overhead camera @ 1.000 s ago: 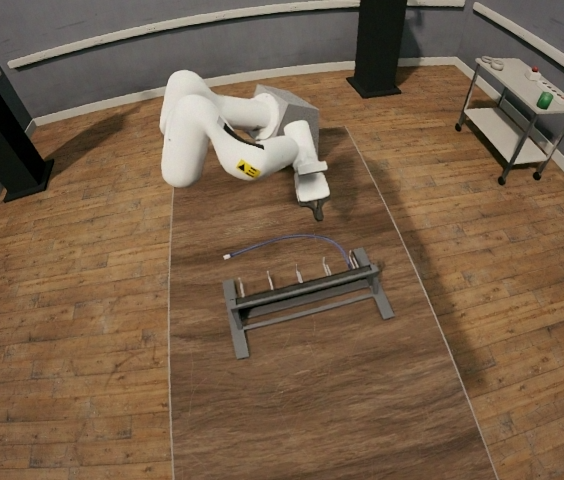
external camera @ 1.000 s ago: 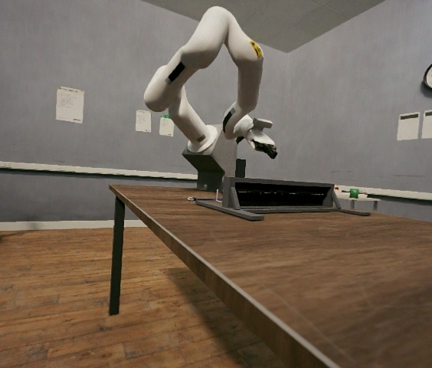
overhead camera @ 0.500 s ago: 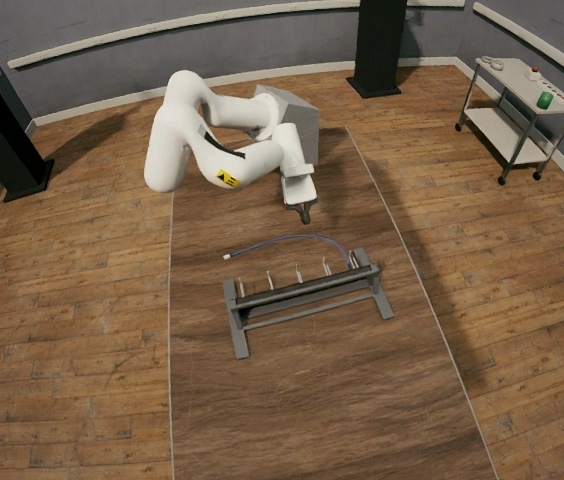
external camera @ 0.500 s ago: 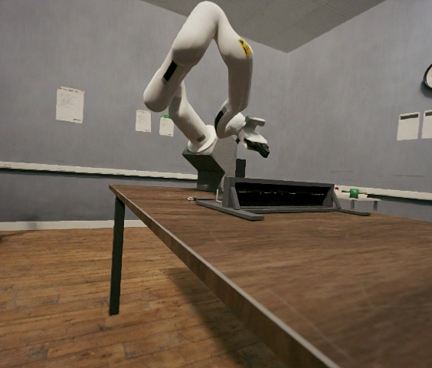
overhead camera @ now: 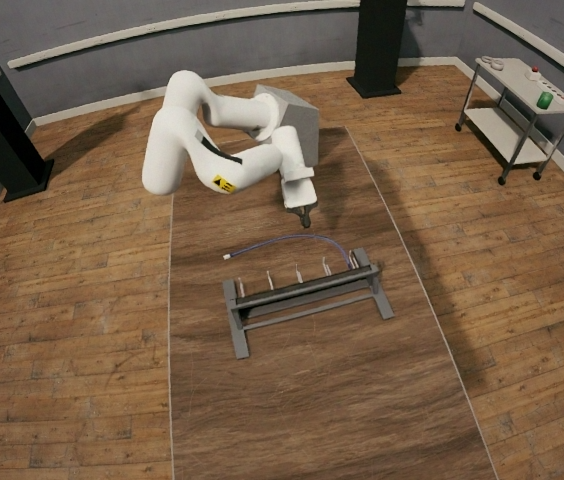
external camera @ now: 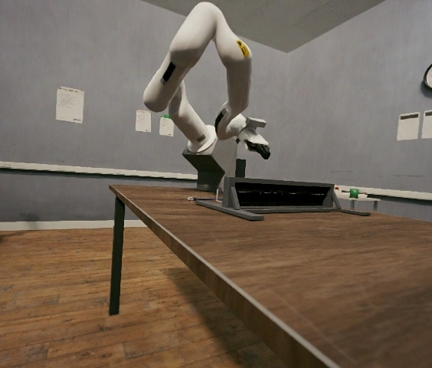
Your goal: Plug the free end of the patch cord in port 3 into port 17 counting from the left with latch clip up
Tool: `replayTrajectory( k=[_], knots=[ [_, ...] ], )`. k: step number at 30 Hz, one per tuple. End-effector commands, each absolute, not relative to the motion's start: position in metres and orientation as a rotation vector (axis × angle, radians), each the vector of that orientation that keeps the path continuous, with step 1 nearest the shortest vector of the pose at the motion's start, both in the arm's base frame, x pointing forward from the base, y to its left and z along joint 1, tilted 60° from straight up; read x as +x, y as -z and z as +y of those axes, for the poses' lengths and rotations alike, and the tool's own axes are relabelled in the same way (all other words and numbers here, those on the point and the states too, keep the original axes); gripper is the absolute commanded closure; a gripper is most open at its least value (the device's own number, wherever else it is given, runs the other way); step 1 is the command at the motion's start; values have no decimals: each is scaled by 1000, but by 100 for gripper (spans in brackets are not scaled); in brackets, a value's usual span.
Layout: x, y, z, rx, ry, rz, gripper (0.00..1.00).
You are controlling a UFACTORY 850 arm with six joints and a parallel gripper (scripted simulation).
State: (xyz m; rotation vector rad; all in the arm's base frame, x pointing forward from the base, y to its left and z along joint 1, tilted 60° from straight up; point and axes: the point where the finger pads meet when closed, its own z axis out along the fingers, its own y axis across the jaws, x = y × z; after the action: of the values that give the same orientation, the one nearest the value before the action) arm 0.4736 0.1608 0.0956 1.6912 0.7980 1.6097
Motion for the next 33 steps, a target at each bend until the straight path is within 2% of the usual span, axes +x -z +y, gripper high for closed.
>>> replayTrajectory(
  k=[1,12,33],
  knots=[
    [486,-95,161,1691,-1611,799,100],
    [510,-95,159,1691,-1611,799,100],
    [511,-95,159,1691,-1611,799,100]
  ],
)
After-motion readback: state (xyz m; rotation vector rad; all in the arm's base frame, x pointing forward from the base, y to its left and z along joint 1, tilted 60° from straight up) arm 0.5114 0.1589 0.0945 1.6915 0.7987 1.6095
